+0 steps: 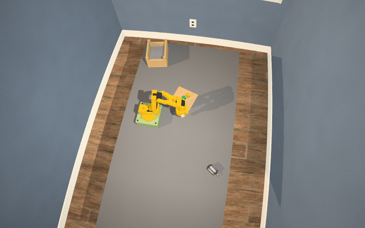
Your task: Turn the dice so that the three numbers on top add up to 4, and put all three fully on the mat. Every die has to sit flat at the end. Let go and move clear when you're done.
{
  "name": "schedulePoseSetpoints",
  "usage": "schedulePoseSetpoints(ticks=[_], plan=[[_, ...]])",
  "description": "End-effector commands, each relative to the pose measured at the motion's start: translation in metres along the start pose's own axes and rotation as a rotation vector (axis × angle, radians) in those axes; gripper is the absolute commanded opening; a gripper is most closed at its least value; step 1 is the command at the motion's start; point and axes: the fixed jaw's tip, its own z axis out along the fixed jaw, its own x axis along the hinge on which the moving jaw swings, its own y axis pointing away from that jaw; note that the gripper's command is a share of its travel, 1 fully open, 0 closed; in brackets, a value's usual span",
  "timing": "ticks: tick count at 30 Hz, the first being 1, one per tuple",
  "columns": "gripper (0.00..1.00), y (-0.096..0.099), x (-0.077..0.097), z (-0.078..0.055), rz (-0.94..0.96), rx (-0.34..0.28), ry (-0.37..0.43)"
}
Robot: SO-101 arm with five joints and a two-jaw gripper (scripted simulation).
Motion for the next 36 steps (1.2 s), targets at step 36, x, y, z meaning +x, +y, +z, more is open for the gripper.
schedulePoseSetpoints(ticks=[36], plan=[[0.00,0.0003,0.0003,-0.0017,0.321,0.020,0.001]])
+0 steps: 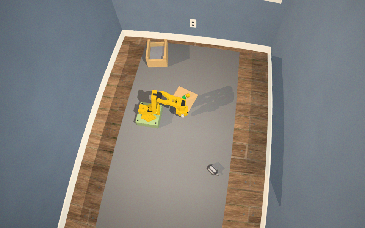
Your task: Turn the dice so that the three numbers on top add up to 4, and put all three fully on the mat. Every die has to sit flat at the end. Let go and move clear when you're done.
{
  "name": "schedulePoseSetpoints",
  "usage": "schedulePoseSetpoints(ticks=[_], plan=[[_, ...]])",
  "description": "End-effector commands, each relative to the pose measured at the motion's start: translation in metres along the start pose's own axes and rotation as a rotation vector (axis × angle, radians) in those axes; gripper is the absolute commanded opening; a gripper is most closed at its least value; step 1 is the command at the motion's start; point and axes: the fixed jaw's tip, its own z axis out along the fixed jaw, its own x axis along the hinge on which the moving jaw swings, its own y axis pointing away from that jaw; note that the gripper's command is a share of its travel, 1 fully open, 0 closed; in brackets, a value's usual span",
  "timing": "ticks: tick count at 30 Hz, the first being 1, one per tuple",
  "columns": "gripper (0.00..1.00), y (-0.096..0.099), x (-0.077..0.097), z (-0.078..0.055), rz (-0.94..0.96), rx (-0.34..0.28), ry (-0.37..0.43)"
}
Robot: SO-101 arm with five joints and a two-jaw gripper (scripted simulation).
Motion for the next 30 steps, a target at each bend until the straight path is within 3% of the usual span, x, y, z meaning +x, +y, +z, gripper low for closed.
schedulePoseSetpoints(ticks=[1,20,30], plan=[[0.00,0.000,0.003,-0.002,0.034,0.020,-0.002],[0.00,0.029,0.053,-0.001,0.379,0.017,-0.018],[0.00,0.035,0.059,-0.001,0.429,0.016,-0.021]])
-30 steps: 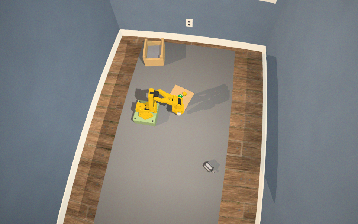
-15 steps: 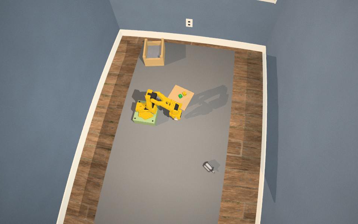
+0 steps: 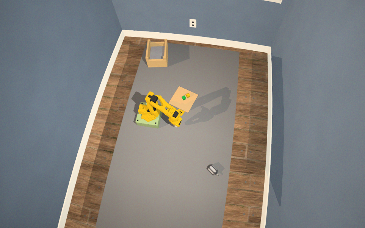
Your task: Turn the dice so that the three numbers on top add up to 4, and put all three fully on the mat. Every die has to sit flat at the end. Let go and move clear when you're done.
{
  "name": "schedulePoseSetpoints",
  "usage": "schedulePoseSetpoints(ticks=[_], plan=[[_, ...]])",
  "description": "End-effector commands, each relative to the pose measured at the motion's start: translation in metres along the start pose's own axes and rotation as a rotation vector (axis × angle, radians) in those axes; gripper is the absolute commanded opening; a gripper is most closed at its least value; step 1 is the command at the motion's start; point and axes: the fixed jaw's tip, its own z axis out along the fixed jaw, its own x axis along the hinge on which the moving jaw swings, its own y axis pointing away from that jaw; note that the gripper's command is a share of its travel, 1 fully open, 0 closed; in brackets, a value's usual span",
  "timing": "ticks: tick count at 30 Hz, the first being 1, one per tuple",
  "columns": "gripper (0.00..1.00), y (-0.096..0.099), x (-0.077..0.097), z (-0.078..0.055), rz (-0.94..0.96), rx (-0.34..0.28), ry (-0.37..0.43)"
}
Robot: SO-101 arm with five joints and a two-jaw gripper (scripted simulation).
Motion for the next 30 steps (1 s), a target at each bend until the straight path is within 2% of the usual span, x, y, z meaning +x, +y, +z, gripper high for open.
schedulePoseSetpoints(ticks=[1,17,18,30], plan=[[0.00,-0.0005,0.0014,-0.0011,0.016,0.019,-0.002],[0.00,-0.0005,0.0014,-0.0011,0.016,0.019,-0.002],[0.00,-0.0013,0.0042,-0.0029,0.050,0.057,-0.002],[0.00,-0.0013,0.0042,-0.0029,0.050,0.057,-0.002]])
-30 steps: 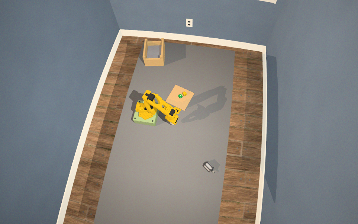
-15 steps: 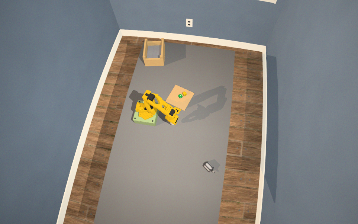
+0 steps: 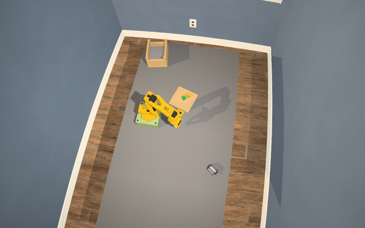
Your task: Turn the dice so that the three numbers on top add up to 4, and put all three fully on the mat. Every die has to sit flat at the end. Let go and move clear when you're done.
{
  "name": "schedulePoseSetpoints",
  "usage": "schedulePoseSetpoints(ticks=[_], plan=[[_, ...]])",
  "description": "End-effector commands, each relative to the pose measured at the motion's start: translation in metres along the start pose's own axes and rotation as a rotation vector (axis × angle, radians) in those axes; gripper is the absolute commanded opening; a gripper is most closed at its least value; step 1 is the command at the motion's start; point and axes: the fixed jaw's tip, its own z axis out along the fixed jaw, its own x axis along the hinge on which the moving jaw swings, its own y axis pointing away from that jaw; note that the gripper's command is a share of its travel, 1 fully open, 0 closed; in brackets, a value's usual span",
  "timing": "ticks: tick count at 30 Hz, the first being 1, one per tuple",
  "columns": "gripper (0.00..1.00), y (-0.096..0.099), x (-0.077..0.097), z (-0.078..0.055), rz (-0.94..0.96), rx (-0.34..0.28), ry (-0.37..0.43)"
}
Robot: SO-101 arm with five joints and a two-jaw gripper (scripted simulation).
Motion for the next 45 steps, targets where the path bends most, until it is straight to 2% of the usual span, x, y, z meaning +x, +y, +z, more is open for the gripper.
schedulePoseSetpoints(ticks=[1,45], plan=[[0.00,0.000,0.001,-0.001,0.021,0.017,-0.002],[0.00,0.000,0.001,0.014,0.021,0.017,-0.002]])
